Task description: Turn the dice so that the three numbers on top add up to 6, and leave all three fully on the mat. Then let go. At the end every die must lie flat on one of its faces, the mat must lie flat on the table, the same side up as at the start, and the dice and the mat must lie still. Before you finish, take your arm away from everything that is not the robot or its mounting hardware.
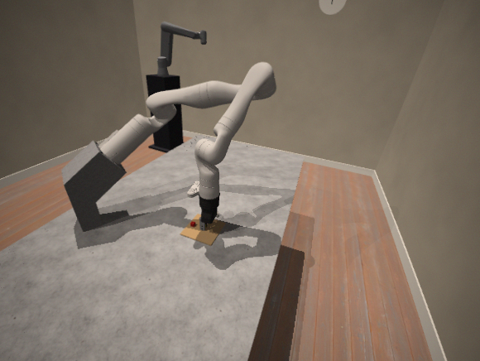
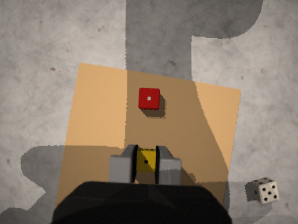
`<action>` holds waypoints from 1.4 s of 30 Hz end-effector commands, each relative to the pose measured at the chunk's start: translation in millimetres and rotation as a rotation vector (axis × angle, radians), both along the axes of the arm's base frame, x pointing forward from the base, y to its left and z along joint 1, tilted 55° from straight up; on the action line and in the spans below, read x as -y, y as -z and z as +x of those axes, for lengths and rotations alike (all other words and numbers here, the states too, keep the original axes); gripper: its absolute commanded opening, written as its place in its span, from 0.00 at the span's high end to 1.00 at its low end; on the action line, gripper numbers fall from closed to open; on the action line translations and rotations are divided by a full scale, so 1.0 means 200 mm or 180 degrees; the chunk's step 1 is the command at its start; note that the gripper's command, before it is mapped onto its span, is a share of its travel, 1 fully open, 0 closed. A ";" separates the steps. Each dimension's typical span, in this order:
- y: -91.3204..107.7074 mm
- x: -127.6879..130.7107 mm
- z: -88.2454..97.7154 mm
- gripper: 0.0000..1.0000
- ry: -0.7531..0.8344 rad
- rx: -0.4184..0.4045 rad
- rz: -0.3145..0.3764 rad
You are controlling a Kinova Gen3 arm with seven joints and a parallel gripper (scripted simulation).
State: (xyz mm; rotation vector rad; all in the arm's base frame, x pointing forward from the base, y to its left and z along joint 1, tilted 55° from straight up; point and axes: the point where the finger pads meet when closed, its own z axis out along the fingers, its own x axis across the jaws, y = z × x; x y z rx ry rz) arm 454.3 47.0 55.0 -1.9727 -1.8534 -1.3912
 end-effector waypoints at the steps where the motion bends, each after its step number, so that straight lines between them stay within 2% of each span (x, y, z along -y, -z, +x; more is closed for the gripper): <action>1: 0.00 0.00 0.00 0.66 0.0004 0.0002 -0.0002; 11: 0.00 0.00 0.00 0.66 0.0004 0.0002 -0.0002; 12: 0.00 0.00 0.00 0.60 0.0004 0.0002 -0.0002; 14: 0.00 0.00 0.00 0.60 0.0004 0.0002 -0.0002; 15: 0.00 0.00 0.00 0.54 0.0004 0.0002 -0.0002; 17: 0.00 0.00 0.00 0.54 0.0004 0.0002 -0.0002; 18: 0.00 0.00 0.00 0.48 0.0004 0.0002 -0.0002; 20: 0.00 0.00 0.00 0.48 0.0004 0.0002 -0.0002; 21: 0.00 0.00 0.00 0.42 0.0004 0.0002 -0.0002; 23: 0.00 0.00 0.00 0.42 0.0004 0.0002 -0.0002; 24: 0.00 0.00 0.00 0.36 0.0004 0.0002 -0.0002; 42: -0.03 0.03 -0.02 0.36 0.0004 0.0002 -0.0002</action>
